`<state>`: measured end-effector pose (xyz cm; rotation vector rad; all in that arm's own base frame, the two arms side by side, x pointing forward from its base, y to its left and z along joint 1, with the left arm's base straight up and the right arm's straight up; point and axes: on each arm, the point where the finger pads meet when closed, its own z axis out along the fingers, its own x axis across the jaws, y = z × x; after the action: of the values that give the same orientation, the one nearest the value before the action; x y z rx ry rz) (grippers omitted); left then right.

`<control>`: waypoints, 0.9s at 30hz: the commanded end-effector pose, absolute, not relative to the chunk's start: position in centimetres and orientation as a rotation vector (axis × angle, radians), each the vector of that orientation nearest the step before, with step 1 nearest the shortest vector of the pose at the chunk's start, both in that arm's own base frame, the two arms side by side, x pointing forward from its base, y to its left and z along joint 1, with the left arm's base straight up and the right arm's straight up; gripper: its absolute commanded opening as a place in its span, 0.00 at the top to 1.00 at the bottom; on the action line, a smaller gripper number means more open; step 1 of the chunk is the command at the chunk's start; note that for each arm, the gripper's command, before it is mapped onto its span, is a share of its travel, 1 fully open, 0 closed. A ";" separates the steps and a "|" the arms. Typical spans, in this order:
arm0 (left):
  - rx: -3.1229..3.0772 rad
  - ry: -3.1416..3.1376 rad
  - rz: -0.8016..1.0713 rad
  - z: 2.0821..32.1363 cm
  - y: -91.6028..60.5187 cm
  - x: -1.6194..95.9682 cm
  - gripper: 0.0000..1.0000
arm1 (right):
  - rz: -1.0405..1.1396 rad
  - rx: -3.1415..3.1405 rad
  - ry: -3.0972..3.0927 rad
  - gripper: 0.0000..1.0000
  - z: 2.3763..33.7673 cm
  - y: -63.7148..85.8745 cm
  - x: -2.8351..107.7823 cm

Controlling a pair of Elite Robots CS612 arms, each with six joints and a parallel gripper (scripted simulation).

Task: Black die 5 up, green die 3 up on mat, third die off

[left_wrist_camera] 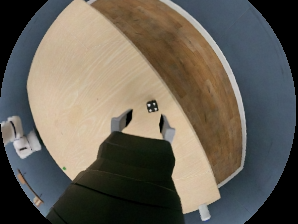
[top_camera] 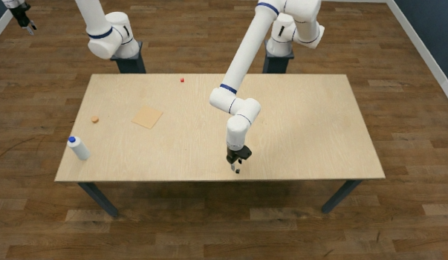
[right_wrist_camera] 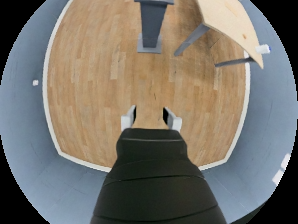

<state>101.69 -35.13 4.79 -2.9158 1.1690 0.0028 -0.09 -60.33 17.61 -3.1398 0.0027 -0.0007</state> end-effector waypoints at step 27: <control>-2.916 1.169 0.000 4.9 -35.1 102.7 0.00 | 0.000 -3.141 0.003 0.00 17.7 -60.4 -0.1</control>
<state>102.64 -35.11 4.79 -2.9158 1.1690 0.0033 -0.09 -60.33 17.61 -3.1398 0.0027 -0.0007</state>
